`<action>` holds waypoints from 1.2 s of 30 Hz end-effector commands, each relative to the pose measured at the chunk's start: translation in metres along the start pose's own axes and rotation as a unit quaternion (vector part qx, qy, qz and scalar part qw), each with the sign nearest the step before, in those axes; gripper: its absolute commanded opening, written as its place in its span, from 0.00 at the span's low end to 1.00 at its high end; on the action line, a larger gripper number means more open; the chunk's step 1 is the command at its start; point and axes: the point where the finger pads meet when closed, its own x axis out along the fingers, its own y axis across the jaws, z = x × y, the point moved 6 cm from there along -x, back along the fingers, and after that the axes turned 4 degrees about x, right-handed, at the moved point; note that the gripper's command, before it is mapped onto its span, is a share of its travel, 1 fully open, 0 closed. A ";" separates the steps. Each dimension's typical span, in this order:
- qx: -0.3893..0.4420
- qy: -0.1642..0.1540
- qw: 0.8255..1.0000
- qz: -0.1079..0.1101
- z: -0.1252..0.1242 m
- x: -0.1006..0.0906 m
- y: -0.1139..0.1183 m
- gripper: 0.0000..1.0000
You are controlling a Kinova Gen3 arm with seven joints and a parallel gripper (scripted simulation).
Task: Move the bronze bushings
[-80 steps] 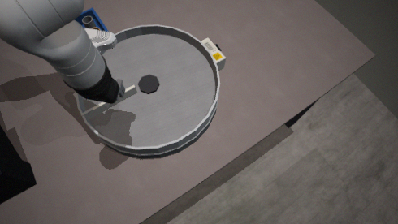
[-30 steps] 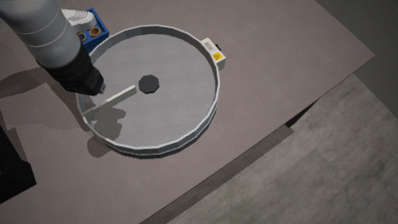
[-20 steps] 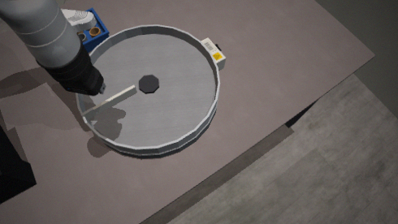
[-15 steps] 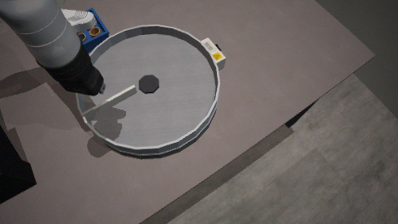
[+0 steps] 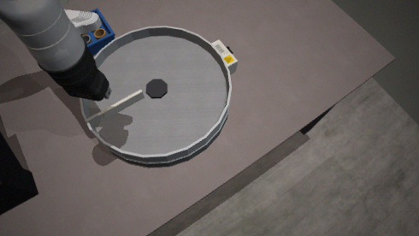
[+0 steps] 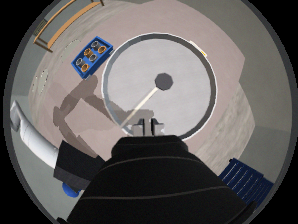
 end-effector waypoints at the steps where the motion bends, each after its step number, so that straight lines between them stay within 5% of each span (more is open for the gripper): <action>1: -0.004 -0.003 1.000 -0.002 0.000 0.000 -0.002 0.36; 16: -0.004 -0.005 1.000 0.004 -0.007 0.002 -0.005 0.36; 36: 0.004 -0.002 1.000 0.000 -0.141 0.048 -0.117 0.36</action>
